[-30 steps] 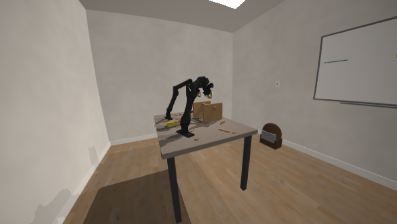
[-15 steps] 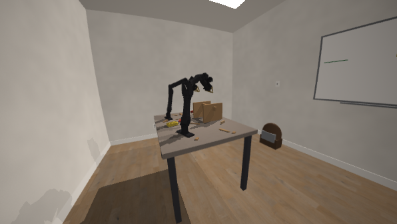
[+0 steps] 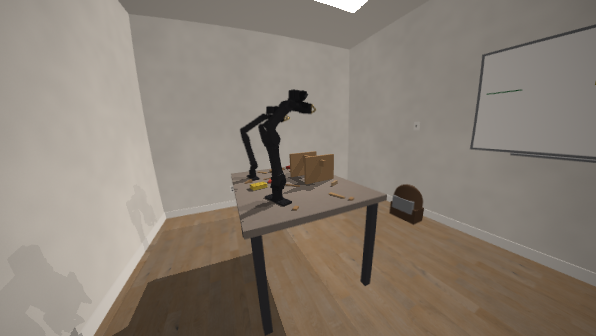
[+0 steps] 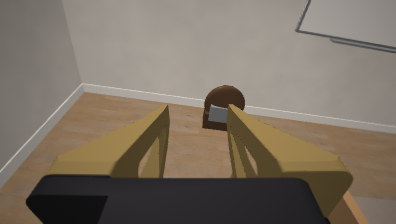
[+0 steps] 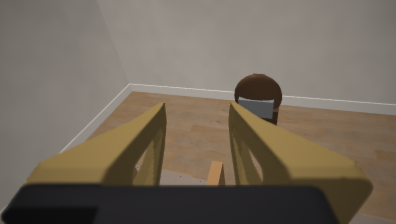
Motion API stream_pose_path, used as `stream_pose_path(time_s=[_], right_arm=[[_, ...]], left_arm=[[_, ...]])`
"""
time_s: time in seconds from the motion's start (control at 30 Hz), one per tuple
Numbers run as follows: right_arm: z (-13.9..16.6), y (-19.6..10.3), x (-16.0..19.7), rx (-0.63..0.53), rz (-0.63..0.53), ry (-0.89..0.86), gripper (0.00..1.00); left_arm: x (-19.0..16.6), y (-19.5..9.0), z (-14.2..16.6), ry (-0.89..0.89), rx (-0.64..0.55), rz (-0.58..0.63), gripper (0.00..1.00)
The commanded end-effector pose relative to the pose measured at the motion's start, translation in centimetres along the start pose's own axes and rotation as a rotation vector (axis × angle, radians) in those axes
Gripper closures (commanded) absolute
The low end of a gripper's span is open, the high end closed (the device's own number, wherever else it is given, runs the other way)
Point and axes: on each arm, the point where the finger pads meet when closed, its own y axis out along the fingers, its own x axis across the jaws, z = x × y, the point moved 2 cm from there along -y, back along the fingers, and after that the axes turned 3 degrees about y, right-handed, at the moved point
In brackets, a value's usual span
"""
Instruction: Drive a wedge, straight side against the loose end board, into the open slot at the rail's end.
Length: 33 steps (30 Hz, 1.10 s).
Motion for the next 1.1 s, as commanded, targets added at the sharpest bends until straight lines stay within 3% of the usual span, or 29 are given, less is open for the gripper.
stream_pose_path(time_s=[0.0, 0.07, 0.13, 0.17, 0.23, 0.27, 0.33, 0.43, 0.47, 0.53, 0.57, 0.63, 0.7, 0.73, 0.8, 0.83, 0.9, 0.93, 1.0, 1.03, 1.07], right_arm=[[-7.2, -4.9, 0.6, -0.279, -0.057, -0.039, 0.61], [-9.1, -8.4, 0.6, -0.380, -0.069, -0.061, 0.61], [-9.1, -8.4, 0.6, -0.380, -0.069, -0.061, 0.61], [-12.3, -11.7, 0.9, -0.516, -0.088, -0.073, 0.61], [-12.9, -14.0, 0.8, -0.621, -0.098, -0.098, 0.61], [-14.4, -15.9, 1.0, -0.678, -0.102, -0.096, 0.61], [-14.8, -17.6, 1.0, -0.775, -0.109, -0.118, 0.61], [-15.1, -18.5, 0.9, -0.856, -0.113, -0.134, 0.61], [-13.2, -16.0, 0.5, -0.792, -0.104, -0.138, 0.61], [-13.3, -16.2, 0.5, -0.800, -0.100, -0.145, 0.61], [-10.4, -12.4, 0.0, -0.703, -0.092, -0.145, 0.61], [-7.8, -10.4, -0.4, -0.592, -0.088, -0.129, 0.61], [-7.8, -10.4, -0.4, -0.592, -0.088, -0.129, 0.61], [-3.8, -6.8, -0.9, -0.507, -0.085, -0.132, 0.61], [-4.8, -9.0, -0.7, -0.550, -0.094, -0.124, 0.61], [-0.1, -5.6, -1.5, -0.434, -0.080, -0.131, 0.61], [0.4, -4.5, -1.5, -0.413, -0.079, -0.131, 0.61], [6.2, -1.0, -2.6, -0.267, -0.058, -0.138, 0.61], [5.2, -2.5, -2.5, -0.310, -0.062, -0.138, 0.61], [11.2, 0.0, -3.5, -0.173, -0.049, -0.144, 0.61], [10.9, -0.3, -3.4, -0.183, -0.048, -0.143, 0.61]], left_arm=[[1.0, -3.8, -6.5, 0.047, -0.288, 0.019, 0.60], [1.5, -6.5, -8.9, 0.070, -0.390, 0.005, 0.60], [1.5, -6.5, -8.9, 0.070, -0.390, 0.005, 0.60], [1.8, -7.1, -8.9, 0.096, -0.489, -0.002, 0.60], [2.2, -9.5, -10.7, 0.117, -0.573, -0.018, 0.60], [2.6, -8.4, -8.9, 0.126, -0.537, -0.028, 0.60], [2.8, -10.4, -10.3, 0.143, -0.601, -0.042, 0.60], [3.9, -7.1, -4.7, 0.156, -0.479, -0.061, 0.60], [4.2, -6.5, -3.7, 0.160, -0.461, -0.064, 0.60], [4.8, -4.9, -0.1, 0.160, -0.382, -0.072, 0.60], [5.0, -4.6, 1.2, 0.161, -0.357, -0.073, 0.60], [5.4, -2.8, 5.9, 0.152, -0.247, -0.073, 0.60], [5.4, -2.8, 5.9, 0.152, -0.247, -0.073, 0.60], [5.9, -0.8, 12.3, 0.140, -0.101, -0.068, 0.60], [6.1, -0.9, 12.3, 0.131, -0.095, -0.076, 0.60], [6.2, -0.8, 13.1, 0.129, -0.086, -0.077, 0.60], [6.1, -1.1, 12.1, 0.131, -0.107, -0.077, 0.60], [6.0, -1.4, 10.8, 0.131, -0.140, -0.077, 0.60], [6.0, -1.5, 10.1, 0.132, -0.154, -0.077, 0.60], [6.1, -0.6, 10.9, 0.131, -0.130, -0.079, 0.60], [6.2, 0.0, 11.5, 0.130, -0.111, -0.079, 0.60]])
